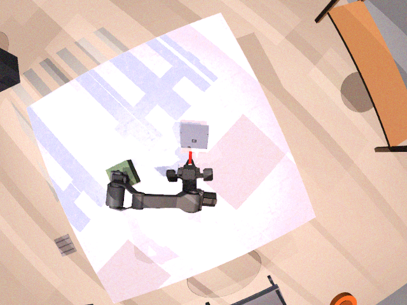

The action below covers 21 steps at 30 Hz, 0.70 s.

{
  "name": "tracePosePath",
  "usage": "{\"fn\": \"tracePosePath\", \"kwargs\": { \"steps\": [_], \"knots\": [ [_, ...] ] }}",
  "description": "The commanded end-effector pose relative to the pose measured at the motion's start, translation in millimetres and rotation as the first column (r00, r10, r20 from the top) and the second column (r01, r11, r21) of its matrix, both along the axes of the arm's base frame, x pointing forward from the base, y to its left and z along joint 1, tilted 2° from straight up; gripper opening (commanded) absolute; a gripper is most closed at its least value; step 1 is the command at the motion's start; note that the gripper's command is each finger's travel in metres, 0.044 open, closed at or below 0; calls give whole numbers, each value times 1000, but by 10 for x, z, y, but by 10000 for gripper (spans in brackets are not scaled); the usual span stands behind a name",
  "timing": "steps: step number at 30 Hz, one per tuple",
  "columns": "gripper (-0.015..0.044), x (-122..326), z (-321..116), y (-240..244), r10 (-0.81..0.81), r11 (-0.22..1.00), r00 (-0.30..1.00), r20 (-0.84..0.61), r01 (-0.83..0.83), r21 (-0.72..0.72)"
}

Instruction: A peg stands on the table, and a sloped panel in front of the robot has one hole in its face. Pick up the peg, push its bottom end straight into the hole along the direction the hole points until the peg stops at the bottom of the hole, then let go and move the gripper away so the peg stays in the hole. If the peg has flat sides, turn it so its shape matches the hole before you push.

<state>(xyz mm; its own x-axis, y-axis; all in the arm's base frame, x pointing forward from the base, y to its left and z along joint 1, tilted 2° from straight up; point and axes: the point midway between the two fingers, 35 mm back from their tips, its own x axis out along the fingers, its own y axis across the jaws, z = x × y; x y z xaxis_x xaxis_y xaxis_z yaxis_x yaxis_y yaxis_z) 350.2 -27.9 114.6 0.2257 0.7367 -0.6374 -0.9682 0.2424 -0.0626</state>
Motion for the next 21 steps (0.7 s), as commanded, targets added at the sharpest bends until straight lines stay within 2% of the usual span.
{"fn": "tracePosePath", "kwargs": {
  "steps": [1, 21],
  "knots": [
    [0, 6, 12, -41, -28, 999, 1000, -10, 29, 21],
    [0, 122, -166, 120, -70, 996, 997, -17, 71, 45]
  ]
}}
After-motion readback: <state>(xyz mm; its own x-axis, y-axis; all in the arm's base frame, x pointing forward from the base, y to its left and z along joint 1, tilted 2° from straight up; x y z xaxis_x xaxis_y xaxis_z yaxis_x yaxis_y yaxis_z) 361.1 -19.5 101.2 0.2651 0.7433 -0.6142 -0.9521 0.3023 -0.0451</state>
